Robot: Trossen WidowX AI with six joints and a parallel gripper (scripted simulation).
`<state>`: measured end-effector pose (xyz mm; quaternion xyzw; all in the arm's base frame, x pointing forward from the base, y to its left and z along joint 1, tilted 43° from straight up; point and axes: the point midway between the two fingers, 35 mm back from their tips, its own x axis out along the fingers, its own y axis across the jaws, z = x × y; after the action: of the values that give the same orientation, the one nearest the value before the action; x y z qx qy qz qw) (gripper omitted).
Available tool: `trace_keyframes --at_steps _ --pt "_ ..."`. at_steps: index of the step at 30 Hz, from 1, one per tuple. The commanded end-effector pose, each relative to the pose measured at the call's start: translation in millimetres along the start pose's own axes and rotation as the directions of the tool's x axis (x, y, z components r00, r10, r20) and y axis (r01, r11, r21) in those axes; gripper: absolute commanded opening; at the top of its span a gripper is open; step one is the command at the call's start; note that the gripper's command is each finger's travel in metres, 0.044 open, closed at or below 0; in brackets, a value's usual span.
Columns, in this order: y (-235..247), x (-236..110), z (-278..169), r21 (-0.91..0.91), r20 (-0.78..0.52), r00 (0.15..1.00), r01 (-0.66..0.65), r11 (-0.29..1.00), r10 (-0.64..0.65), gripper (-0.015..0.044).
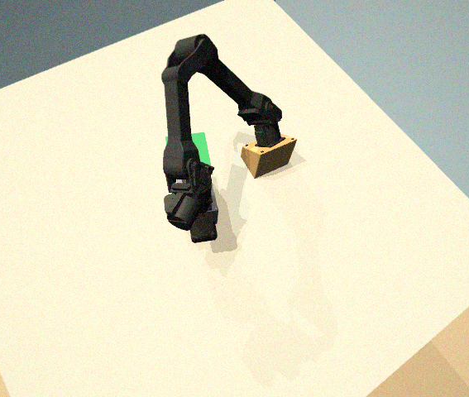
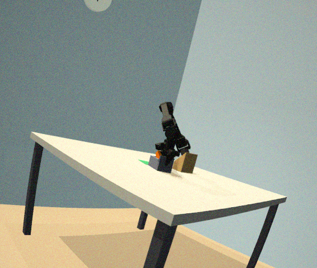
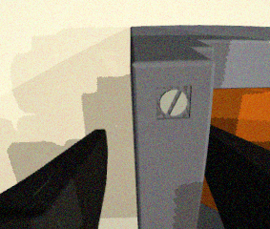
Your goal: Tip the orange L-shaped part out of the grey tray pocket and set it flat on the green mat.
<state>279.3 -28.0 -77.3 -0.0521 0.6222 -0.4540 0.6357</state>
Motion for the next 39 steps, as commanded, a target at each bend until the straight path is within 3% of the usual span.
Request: trace_keyframes --at_steps 1,8,14,16,39 --pt "6.2 -6.1 -0.2 0.000 -0.002 1.000 0.002 1.000 -0.002 0.0180" --pt "9.7 -19.6 -0.2 -0.003 -0.003 1.000 0.004 1.000 -0.004 0.0180" --pt "1.3 -95.3 -0.1 -0.005 -0.005 1.000 0.002 1.000 -0.002 0.0180" --pt "-1.3 -106.5 -1.1 -0.005 -0.005 1.000 0.003 1.000 -0.003 0.0180" --pt "1.2 -103.3 -0.1 -0.010 0.011 1.000 -0.006 1.000 0.006 0.0180"
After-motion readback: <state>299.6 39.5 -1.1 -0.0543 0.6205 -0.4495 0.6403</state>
